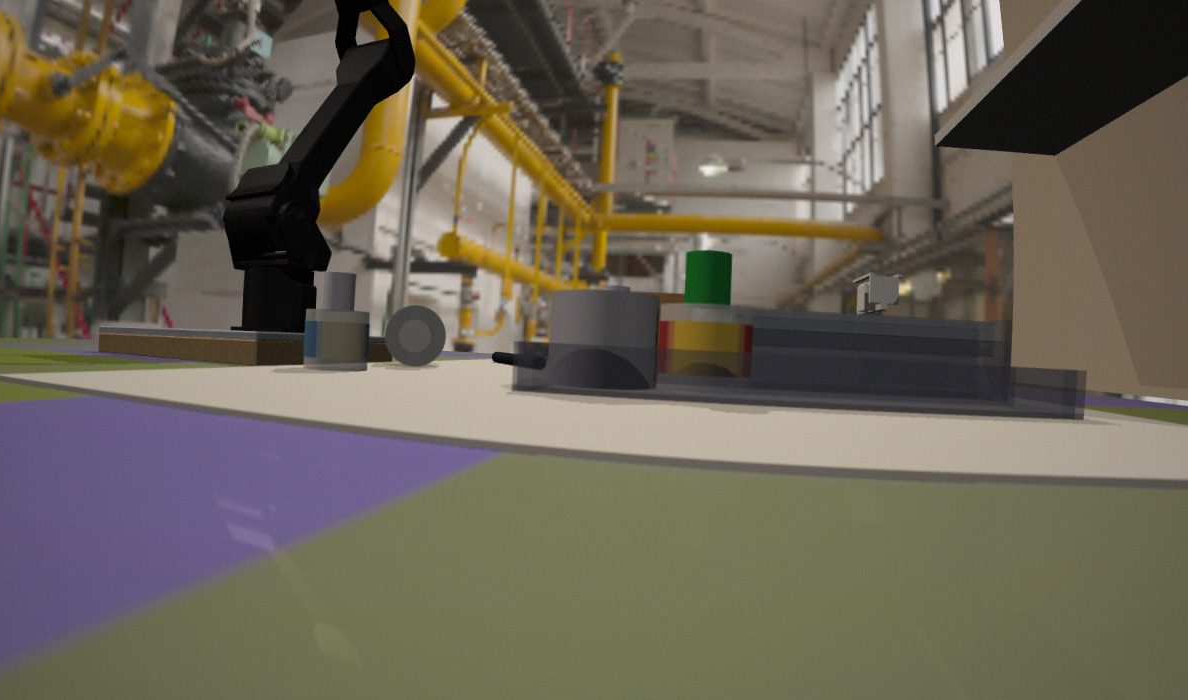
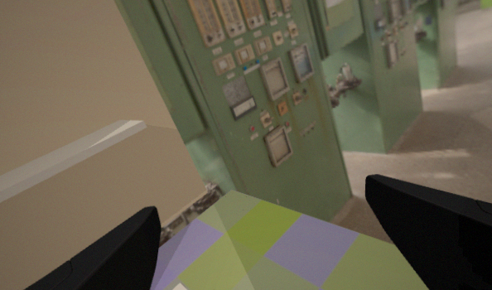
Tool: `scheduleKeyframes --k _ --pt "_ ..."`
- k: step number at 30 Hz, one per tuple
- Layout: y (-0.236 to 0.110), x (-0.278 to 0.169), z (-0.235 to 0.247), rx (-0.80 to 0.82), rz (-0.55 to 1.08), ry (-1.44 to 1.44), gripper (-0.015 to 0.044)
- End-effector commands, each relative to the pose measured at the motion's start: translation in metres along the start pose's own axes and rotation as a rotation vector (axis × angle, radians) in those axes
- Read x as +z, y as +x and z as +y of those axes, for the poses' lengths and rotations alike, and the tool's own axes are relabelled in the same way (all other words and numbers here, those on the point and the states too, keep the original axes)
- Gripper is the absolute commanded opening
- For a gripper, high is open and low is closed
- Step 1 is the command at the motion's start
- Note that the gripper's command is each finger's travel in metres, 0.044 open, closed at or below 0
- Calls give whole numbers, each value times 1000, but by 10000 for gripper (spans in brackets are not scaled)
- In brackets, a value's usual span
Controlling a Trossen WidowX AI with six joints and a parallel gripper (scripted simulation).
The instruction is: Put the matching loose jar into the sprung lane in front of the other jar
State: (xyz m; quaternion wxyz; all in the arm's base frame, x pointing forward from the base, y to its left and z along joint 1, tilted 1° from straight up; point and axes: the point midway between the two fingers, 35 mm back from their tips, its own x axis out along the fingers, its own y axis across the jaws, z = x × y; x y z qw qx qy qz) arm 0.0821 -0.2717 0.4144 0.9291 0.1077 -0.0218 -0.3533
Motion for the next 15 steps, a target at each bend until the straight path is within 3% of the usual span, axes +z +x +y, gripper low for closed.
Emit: scheduleKeyframes --k 1,9,15 --pt "1 -2 0 -1 6 3 426" --pt "51 -107 8 -20 367 40 440" --pt "53 -204 40 30 775 -91 440"
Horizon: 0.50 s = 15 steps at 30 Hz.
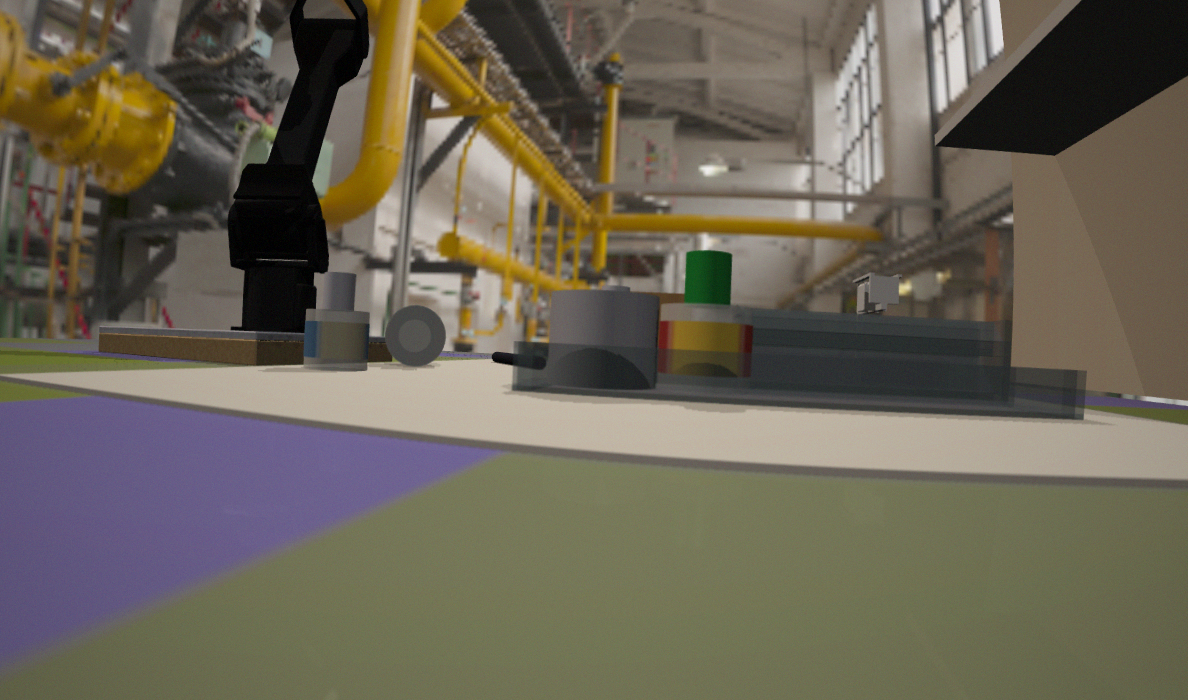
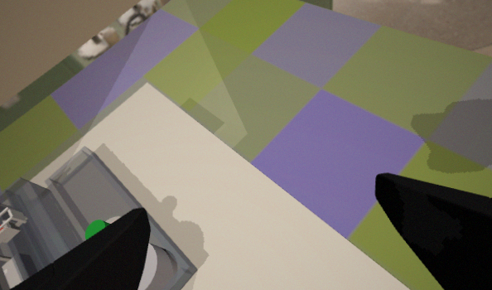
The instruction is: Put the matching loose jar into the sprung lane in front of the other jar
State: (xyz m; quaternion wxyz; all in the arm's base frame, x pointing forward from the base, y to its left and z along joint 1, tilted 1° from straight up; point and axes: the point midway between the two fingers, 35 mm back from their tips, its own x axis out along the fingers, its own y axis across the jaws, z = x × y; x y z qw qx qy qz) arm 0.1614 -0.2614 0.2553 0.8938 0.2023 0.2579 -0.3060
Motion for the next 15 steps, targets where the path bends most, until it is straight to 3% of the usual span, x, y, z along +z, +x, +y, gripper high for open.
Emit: scheduleKeyframes --k 1,5,10,15 --pt "23 -48 21 12 244 -122 440" --pt "31 -107 43 41 542 -321 440" --pt "15 -169 58 96 904 -645 440" --pt "11 -175 59 104 949 -691 440"
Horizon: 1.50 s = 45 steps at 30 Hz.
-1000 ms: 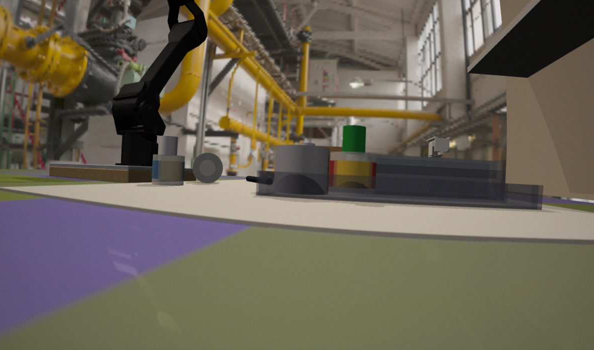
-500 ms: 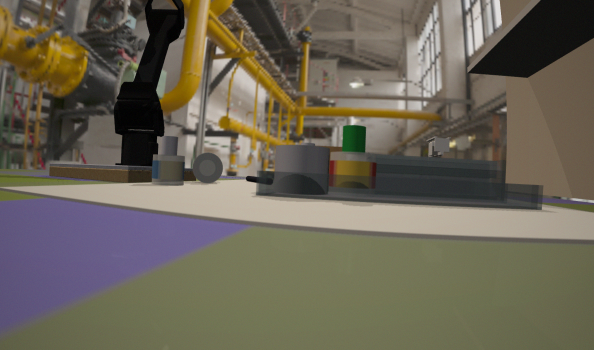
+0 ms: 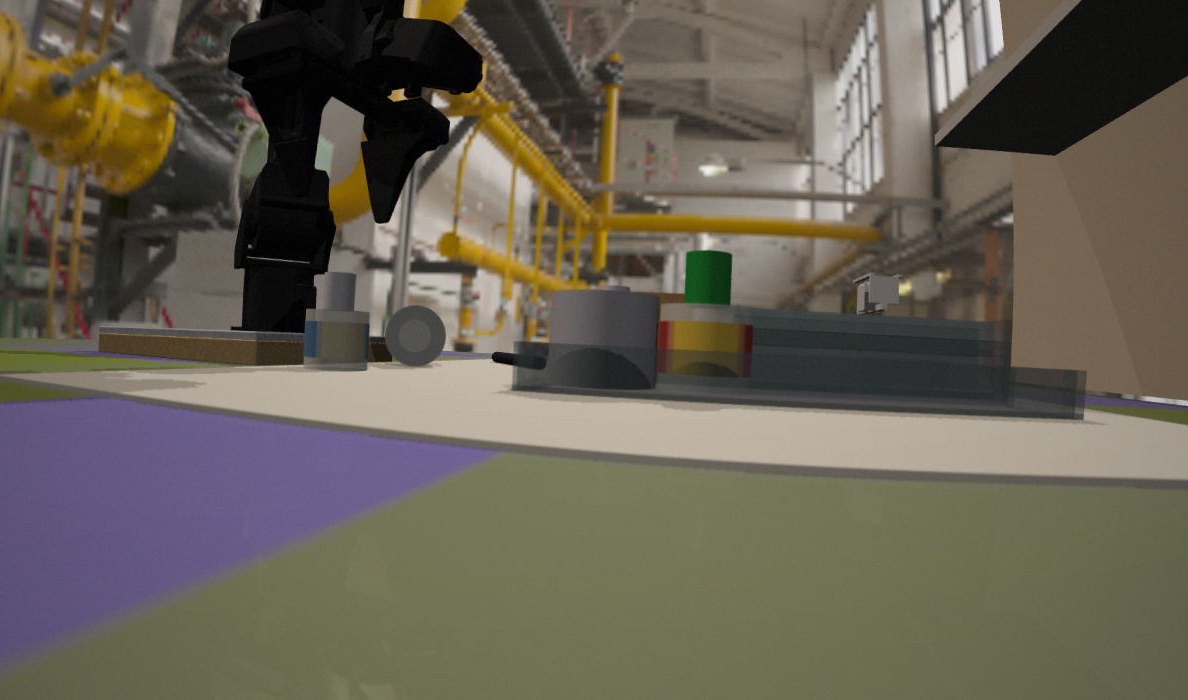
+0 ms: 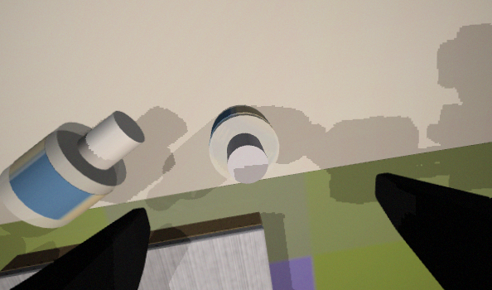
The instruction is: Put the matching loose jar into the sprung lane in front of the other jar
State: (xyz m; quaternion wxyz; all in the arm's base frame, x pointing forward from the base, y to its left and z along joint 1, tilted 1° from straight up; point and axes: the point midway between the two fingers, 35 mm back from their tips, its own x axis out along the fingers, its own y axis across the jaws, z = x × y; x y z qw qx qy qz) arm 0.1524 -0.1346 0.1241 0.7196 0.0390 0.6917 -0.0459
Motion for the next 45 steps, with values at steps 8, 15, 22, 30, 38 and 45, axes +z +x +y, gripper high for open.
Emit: scheduleKeyframes --k 8,15,22,30,38,45 --pt "36 -3 2 -5 33 -32 440" --pt "43 -2 3 -5 33 -32 440" --pt "56 -2 3 -5 33 -32 440" --pt "69 -3 3 -5 33 -32 440" --pt "82 -3 3 -5 33 -32 440" --pt "83 -3 3 -5 33 -32 309"
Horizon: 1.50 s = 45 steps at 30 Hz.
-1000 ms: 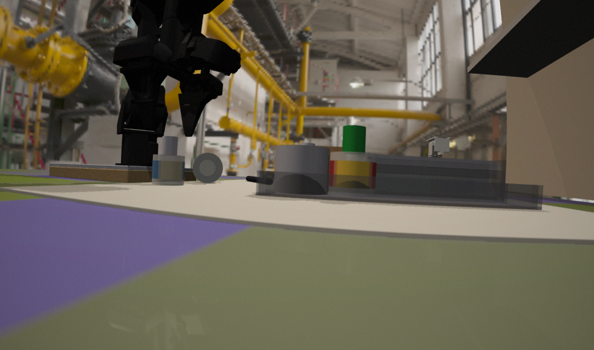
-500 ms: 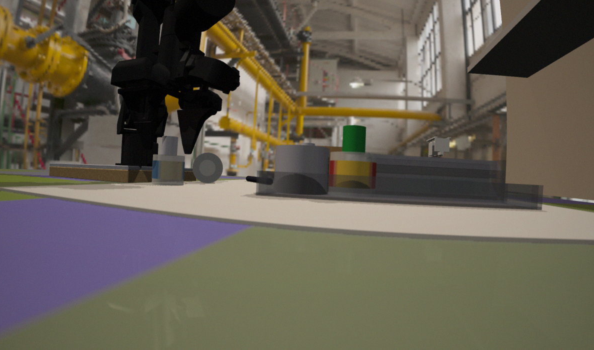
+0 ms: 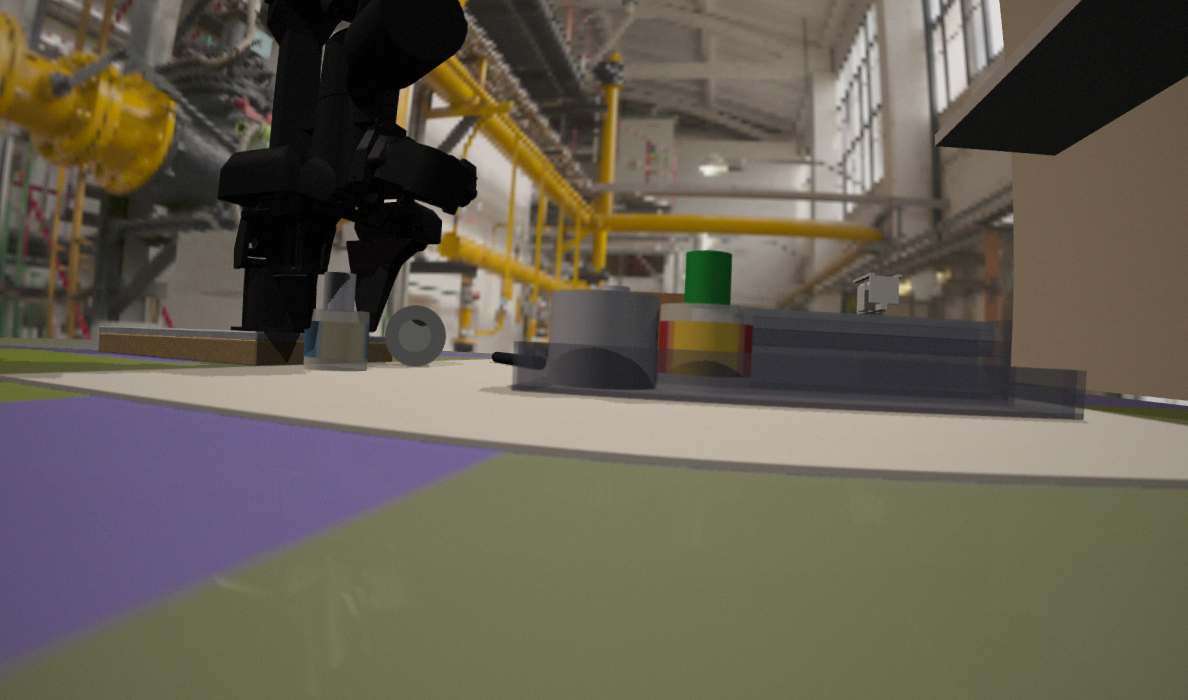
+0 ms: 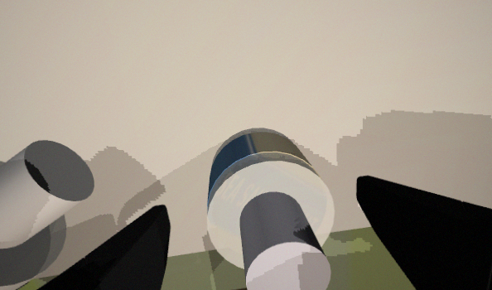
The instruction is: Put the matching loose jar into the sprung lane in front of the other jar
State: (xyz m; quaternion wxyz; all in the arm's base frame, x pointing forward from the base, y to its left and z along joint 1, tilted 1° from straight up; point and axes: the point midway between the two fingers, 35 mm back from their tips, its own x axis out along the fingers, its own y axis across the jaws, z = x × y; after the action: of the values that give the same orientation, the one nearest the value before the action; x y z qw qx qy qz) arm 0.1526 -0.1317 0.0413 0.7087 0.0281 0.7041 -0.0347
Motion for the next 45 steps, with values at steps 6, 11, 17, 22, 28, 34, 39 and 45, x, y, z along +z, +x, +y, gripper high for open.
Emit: scheduleKeyframes --k 6,11,17,22,28,34,39,45 --pt "1 0 -1 -4 0 -1 190" --pt "1 0 -1 -4 0 -1 138" --pt "-21 3 -3 -4 0 -1 0" --pt "-46 4 -5 -4 0 -1 0" --pt "-77 1 -4 -4 0 -1 0" --pt "-104 -3 -2 -4 1 -1 0" --pt "-103 3 0 -4 0 -2 0" --pt "-97 28 11 -3 -3 -9 0"
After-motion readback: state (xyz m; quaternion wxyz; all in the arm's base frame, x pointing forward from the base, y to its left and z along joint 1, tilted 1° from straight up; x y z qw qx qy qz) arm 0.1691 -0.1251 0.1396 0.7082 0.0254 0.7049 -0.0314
